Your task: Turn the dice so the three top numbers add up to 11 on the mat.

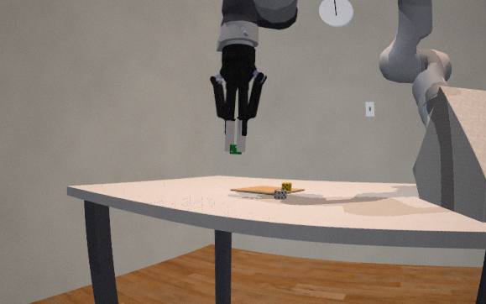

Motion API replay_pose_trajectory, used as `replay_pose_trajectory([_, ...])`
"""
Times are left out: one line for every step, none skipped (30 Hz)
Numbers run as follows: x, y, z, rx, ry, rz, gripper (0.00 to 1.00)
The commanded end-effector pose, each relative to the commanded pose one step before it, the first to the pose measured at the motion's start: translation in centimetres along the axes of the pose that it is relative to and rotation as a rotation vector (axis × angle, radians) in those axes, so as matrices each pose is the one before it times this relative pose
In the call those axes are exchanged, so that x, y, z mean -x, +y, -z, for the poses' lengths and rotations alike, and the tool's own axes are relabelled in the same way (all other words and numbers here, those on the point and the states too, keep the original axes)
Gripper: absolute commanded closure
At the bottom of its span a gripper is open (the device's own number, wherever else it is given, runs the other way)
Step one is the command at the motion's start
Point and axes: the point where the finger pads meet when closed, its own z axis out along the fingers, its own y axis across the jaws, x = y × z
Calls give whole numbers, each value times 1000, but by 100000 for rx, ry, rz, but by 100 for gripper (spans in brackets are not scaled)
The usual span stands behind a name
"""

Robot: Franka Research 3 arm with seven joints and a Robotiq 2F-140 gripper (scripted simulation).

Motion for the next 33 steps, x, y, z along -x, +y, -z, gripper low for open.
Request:
replay_pose_trajectory([190,282,-12,1059,232,-17399,91])
replay_pose_trajectory([3,-6,-7,0,0,-928,91])
replay_pose_trajectory([10,-20,-23,0,0,-2911,91])
replay_pose_trajectory([0,0,0,0,0,0,91])
replay_pose_trajectory([0,0,0,0,0,0,91])
replay_pose_trajectory([19,-37,-40,-3,-1,-5176,91])
replay_pose_trajectory([8,-14,-15,-2,0,-1952,91])
replay_pose_trajectory([8,-14,-15,-2,-1,-2014,91])
replay_pose_trajectory([8,-14,-15,-3,-1,-1997,91])
replay_pose_trajectory([1,-2,-2,0,0,-285,91])
replay_pose_trajectory([15,-24,-25,-6,-2,-3364,91])
replay_pose_trajectory([9,-14,-14,-4,-1,-1893,91])
replay_pose_trajectory([10,-15,-15,-5,-2,-2051,91])
replay_pose_trajectory([9,-14,-14,-5,-2,-1923,91])
replay_pose_trajectory([10,-14,-14,-5,-2,-1983,91])
replay_pose_trajectory([10,-14,-13,-5,-2,-1932,91])
replay_pose_trajectory([2,-2,-2,-1,0,-316,91])
replay_pose_trajectory([18,-24,-23,-10,-5,-3314,91])
replay_pose_trajectory([10,-13,-12,-6,-3,-1853,91])
replay_pose_trajectory([11,-14,-13,-7,-4,-1965,91])
replay_pose_trajectory([0,0,0,0,0,0,91])
replay_pose_trajectory([0,0,0,0,0,0,91])
replay_pose_trajectory([27,-34,-31,-18,-10,-4654,91])
replay_pose_trajectory([14,-16,-14,-9,-6,-2220,91])
replay_pose_trajectory([12,-14,-12,-8,-5,-1927,91])
replay_pose_trajectory([12,-13,-12,-8,-6,-1831,91])
replay_pose_trajectory([13,-14,-12,-9,-6,-1912,91])
replay_pose_trajectory([11,-11,-10,-7,-6,-1584,91])
replay_pose_trajectory([15,-15,-13,-10,-8,-2120,91])
replay_pose_trajectory([14,-13,-11,-9,-8,-1895,91])
replay_pose_trajectory([14,-13,-11,-9,-8,-1861,91])
replay_pose_trajectory([7,-6,-5,-5,-4,-909,91])
replay_pose_trajectory([21,-19,-16,-14,-13,-2725,91])
